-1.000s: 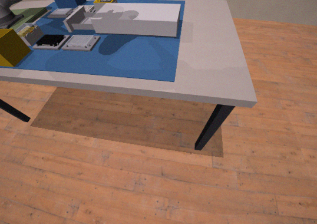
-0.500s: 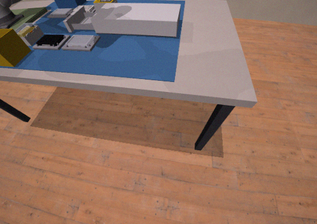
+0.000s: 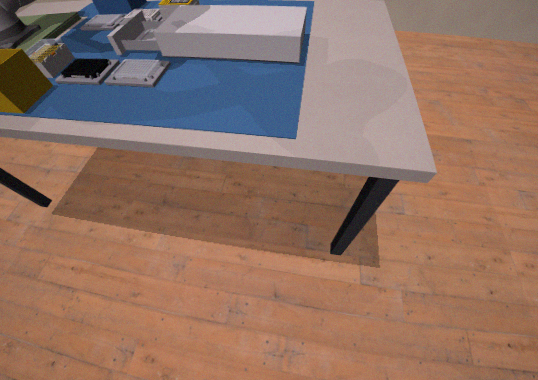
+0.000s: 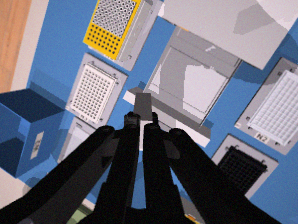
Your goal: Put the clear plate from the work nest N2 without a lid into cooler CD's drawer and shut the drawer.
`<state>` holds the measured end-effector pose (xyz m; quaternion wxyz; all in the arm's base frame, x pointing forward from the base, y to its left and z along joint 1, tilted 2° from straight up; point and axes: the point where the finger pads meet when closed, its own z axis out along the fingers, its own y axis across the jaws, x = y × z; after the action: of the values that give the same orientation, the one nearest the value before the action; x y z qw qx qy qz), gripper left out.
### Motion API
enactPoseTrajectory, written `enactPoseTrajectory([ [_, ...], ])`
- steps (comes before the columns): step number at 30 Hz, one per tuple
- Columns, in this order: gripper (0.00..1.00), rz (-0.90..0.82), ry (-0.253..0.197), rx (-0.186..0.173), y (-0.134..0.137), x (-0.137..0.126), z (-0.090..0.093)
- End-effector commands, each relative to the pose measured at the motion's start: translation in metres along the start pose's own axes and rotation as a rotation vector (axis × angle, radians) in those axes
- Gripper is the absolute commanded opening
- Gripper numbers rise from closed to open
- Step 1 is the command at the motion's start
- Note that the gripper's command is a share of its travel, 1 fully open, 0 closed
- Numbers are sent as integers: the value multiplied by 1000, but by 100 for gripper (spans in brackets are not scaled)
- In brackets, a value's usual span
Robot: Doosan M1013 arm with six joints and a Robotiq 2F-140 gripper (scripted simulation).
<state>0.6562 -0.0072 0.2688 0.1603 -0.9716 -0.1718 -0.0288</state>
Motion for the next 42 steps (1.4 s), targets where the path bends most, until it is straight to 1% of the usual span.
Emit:
enactPoseTrajectory([
  [1,0,14,-7,-10,-6,-13,3],
  [3,0,65,-29,-48,-10,-22,6],
  [5,0,65,-29,-48,-10,-22,6],
  [7,0,71,-32,-53,-13,-32,8],
  [9,0,121,-49,-93,-16,-41,10],
  [13,0,127,-51,-98,-23,-59,14],
  [15,0,176,-65,-141,-26,-69,16],
  [18,0,181,-66,-145,-30,-83,19],
  [20,0,230,-76,-189,-32,-92,21],
  [22,0,230,-76,-189,-32,-92,21],
  [24,0,233,-76,-192,-35,-102,23],
  [26,0,281,-81,-239,-37,-111,25],
  [30,0,283,-82,-241,-41,-130,28],
  [32,0,330,-82,-288,-43,-139,30],
  [35,0,331,-82,-290,-45,-153,33],
  [37,0,377,-78,-338,-46,-160,34],
  [39,0,377,-78,-338,-46,-160,34],
  [42,0,378,-78,-339,-48,-172,36],
])
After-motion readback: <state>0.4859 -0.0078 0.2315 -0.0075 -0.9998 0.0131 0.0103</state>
